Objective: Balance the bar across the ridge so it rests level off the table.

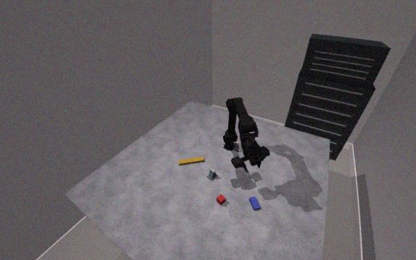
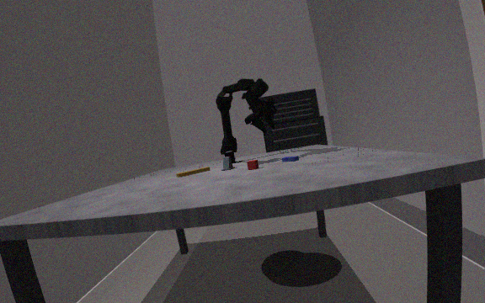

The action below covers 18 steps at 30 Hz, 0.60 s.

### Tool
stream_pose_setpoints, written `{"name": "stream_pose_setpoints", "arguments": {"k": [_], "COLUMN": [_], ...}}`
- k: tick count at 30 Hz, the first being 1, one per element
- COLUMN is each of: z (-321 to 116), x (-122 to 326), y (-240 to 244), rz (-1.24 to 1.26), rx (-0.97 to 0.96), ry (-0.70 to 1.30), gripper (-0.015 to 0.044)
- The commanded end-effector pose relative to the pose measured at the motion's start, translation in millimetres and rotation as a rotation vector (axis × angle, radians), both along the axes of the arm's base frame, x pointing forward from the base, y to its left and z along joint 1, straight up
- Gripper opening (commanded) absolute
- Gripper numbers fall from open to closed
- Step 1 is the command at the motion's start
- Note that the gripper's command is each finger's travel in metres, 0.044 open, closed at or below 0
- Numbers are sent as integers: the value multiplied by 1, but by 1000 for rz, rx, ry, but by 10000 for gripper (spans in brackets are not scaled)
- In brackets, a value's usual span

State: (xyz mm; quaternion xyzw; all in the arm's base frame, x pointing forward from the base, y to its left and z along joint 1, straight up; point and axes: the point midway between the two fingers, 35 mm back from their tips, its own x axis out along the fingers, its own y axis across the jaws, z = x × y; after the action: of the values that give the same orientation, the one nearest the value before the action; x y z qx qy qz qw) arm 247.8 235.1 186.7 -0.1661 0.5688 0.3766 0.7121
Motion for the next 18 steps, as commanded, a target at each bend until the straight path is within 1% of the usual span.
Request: {"name": "stream_pose_setpoints", "arguments": {"k": [1, 18], "z": [-5, -21], "x": [13, 46], "y": [-22, -104], "rz": [-102, -460], "rx": [-23, -76], "ry": [14, 71], "gripper": [315, 315]}}
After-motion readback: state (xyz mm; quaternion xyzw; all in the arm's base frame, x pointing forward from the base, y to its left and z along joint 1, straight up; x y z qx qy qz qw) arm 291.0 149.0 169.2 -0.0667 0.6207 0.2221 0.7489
